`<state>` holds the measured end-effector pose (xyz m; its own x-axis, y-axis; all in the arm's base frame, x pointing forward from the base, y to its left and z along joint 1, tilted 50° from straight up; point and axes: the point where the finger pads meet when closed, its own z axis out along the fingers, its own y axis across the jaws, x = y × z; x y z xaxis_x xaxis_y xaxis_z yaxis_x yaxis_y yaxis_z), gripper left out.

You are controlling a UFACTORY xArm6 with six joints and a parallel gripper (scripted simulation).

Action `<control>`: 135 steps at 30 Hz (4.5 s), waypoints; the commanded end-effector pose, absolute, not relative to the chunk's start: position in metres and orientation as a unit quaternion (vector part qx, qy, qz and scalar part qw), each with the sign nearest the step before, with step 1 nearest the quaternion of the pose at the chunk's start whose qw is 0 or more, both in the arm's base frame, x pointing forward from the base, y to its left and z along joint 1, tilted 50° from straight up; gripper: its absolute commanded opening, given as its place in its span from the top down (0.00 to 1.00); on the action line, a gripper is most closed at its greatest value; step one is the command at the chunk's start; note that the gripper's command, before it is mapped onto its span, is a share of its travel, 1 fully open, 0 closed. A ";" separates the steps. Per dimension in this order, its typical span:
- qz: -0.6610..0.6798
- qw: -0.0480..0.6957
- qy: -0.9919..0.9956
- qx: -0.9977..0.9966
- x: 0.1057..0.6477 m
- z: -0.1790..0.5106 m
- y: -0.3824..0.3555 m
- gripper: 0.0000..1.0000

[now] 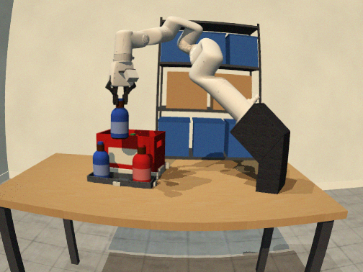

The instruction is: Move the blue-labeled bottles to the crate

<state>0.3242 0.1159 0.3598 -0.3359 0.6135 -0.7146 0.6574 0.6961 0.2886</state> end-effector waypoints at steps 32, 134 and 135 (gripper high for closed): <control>-0.025 0.426 0.817 0.389 0.319 0.366 0.119 1.00; -0.025 0.426 0.817 0.389 0.232 0.375 -0.055 1.00; -0.025 0.425 0.817 0.389 0.232 0.375 -0.056 1.00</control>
<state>0.2350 -0.0494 0.3738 -0.3303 0.6112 -0.7192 0.6610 0.6937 0.2860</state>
